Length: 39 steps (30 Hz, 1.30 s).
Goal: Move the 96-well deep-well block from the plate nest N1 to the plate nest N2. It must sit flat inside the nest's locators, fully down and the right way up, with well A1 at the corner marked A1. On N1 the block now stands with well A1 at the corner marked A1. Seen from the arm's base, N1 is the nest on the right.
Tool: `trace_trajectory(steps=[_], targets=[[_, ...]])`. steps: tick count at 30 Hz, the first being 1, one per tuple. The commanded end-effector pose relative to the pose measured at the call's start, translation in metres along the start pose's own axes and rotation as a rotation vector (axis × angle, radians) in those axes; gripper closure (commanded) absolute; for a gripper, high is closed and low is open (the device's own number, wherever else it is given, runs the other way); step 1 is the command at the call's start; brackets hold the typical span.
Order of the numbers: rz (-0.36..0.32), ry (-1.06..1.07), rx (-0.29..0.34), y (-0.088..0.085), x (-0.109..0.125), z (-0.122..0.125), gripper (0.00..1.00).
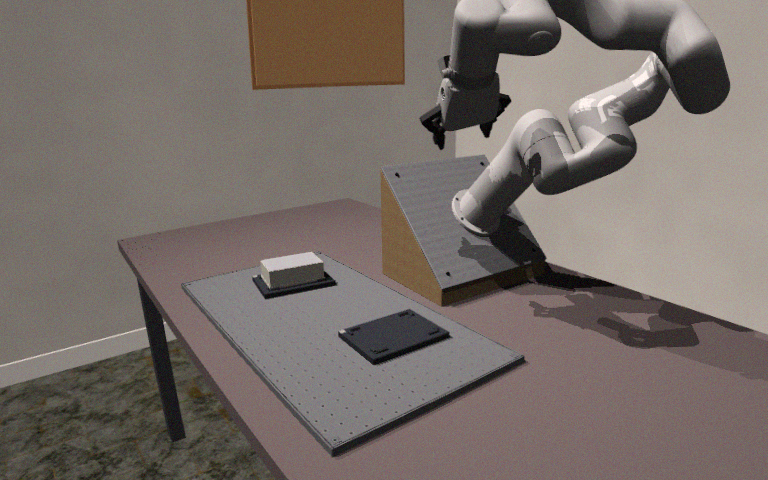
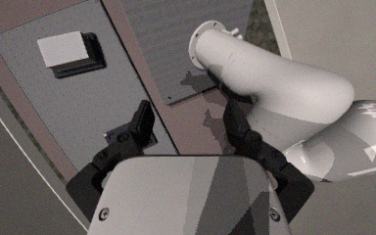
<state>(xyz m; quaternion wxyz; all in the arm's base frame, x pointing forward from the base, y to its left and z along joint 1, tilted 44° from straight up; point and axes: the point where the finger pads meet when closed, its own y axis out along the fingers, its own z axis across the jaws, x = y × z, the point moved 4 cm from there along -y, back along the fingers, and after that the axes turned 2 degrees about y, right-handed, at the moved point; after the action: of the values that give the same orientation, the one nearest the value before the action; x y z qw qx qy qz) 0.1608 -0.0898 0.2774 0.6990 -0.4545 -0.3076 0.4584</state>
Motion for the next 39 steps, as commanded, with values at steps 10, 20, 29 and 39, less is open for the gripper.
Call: trace_trajectory(steps=[10,20,29,39], targets=[[0.0,0.0,-0.002,-0.001,0.0,0.0,0.0],[-0.037,-0.092,-0.001,-0.003,0.003,-0.014,0.0],[-0.129,-0.313,-0.007,-0.004,0.01,-0.051,0.0],[-0.22,-0.52,-0.039,-0.001,0.014,-0.088,0.0]])
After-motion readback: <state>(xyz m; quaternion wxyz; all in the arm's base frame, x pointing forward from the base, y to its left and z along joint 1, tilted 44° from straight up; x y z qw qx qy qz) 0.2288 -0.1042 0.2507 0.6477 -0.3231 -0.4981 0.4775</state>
